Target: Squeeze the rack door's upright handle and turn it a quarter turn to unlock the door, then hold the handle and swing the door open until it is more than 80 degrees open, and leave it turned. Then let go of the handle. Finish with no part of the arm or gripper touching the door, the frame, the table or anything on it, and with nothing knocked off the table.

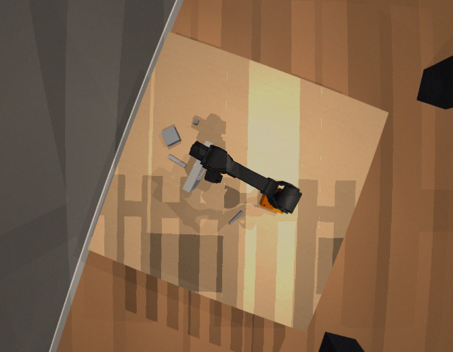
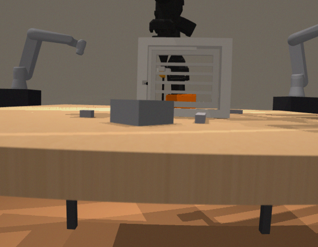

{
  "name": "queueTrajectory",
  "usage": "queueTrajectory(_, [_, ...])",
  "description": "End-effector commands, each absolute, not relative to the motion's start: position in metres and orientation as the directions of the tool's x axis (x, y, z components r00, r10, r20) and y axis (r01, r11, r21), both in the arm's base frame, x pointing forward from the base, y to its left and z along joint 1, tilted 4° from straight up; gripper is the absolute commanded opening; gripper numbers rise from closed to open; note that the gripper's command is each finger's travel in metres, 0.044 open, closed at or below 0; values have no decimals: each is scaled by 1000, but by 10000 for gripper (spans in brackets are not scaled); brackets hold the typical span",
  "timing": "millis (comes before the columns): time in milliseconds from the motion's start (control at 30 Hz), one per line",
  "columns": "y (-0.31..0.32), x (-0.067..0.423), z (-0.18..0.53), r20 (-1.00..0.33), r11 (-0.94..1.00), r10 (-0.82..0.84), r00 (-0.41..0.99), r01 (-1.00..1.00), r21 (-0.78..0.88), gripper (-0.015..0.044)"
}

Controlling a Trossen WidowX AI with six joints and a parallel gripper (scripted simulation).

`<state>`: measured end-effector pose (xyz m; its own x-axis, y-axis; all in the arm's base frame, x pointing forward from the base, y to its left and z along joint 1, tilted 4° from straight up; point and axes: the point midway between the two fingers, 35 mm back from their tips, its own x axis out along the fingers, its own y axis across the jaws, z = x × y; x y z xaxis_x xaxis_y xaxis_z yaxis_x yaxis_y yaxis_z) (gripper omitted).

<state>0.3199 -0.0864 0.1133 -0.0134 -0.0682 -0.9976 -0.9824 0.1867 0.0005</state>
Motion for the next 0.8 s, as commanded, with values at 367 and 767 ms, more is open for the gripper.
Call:
queueTrajectory(367, [-72,301,114,-998,460,-64,-17,-888,-14,15])
queueTrajectory(767, [-55,283,113,-998,629,-62,-19,-777,-24,15])
